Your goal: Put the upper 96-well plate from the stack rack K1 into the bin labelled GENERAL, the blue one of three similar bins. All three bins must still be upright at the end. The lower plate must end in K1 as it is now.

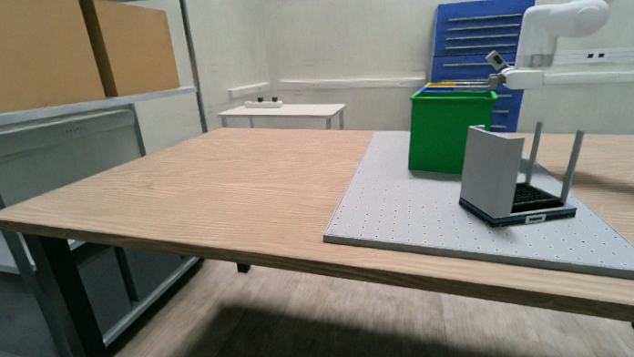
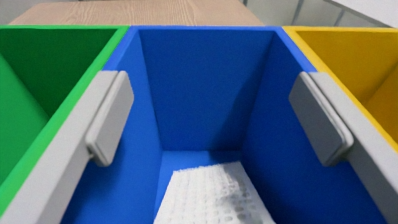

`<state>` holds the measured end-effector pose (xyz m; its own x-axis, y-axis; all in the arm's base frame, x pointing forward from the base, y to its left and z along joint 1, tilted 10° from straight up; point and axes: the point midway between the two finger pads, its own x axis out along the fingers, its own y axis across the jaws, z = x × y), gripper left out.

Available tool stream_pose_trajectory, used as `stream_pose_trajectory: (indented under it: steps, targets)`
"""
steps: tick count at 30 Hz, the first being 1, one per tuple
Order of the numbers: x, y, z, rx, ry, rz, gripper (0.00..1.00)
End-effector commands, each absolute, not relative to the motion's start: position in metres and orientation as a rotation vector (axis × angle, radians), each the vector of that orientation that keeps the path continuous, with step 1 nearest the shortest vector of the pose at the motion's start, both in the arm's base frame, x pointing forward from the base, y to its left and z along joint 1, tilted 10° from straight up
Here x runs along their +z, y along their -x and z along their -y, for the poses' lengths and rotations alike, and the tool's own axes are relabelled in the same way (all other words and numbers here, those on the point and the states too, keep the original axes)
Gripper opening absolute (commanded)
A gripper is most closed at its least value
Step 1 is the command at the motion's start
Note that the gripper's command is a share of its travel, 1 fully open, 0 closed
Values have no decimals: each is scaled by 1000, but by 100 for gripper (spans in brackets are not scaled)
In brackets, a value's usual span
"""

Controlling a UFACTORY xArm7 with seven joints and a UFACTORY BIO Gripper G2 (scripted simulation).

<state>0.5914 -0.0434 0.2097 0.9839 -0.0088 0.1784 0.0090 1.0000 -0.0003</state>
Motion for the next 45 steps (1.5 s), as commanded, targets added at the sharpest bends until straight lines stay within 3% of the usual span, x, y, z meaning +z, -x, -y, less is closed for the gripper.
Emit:
stream_pose_trajectory:
  steps: [1, 45]
  targets:
    - [211, -592, 43, -9, 1, 182, 18]
    - [239, -587, 43, -9, 1, 182, 18]
